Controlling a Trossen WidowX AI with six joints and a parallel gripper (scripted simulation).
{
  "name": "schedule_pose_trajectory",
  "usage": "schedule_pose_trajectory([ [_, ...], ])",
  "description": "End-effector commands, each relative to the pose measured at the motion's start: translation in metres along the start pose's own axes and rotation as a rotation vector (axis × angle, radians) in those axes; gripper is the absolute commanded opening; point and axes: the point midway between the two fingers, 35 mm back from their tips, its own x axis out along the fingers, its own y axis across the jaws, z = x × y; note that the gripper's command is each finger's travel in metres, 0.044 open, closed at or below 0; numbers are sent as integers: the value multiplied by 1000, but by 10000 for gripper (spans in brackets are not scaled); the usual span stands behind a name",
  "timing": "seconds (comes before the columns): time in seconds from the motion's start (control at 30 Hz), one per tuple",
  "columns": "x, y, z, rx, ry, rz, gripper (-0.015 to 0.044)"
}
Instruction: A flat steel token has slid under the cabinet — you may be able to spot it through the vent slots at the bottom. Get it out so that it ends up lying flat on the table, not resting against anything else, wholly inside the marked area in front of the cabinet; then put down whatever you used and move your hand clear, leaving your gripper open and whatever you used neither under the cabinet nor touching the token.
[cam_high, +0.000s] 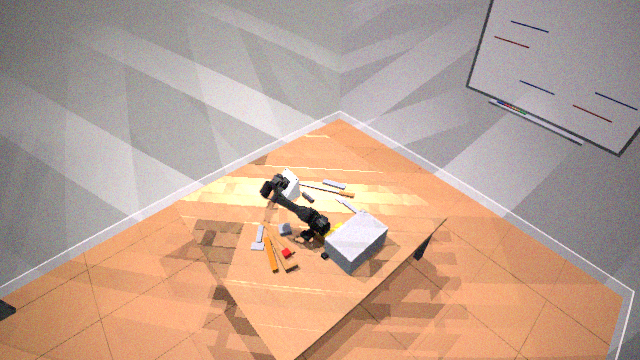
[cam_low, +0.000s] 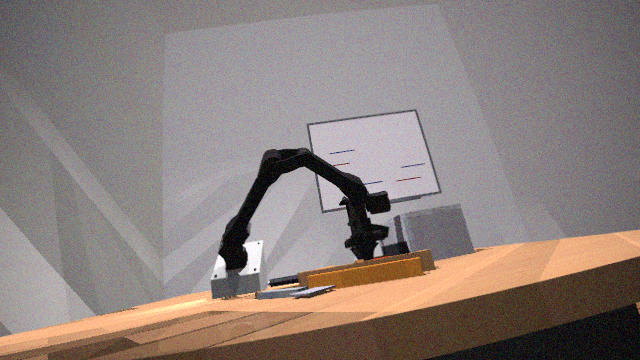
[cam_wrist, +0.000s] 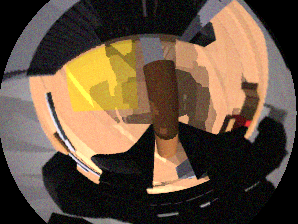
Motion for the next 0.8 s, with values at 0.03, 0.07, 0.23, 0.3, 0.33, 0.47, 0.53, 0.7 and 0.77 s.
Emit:
schedule_pose_trajectory([
  [0.03,0,0,-8,-6,7,-1,0],
  [0.07,0,0,-8,-6,7,-1,0],
  [0.23,0,0,-13,-6,7,-1,0],
  [0.3,0,0,-15,-6,7,-1,0],
  [0.33,1,0,-16,-6,7,-1,0],
  [0.47,1,0,-19,-6,7,-1,0],
  [0.53,1,0,-21,-6,7,-1,0],
  [0.7,1,0,-26,-7,8,-1,0],
  [0.77,1,0,-28,-7,8,-1,0],
])
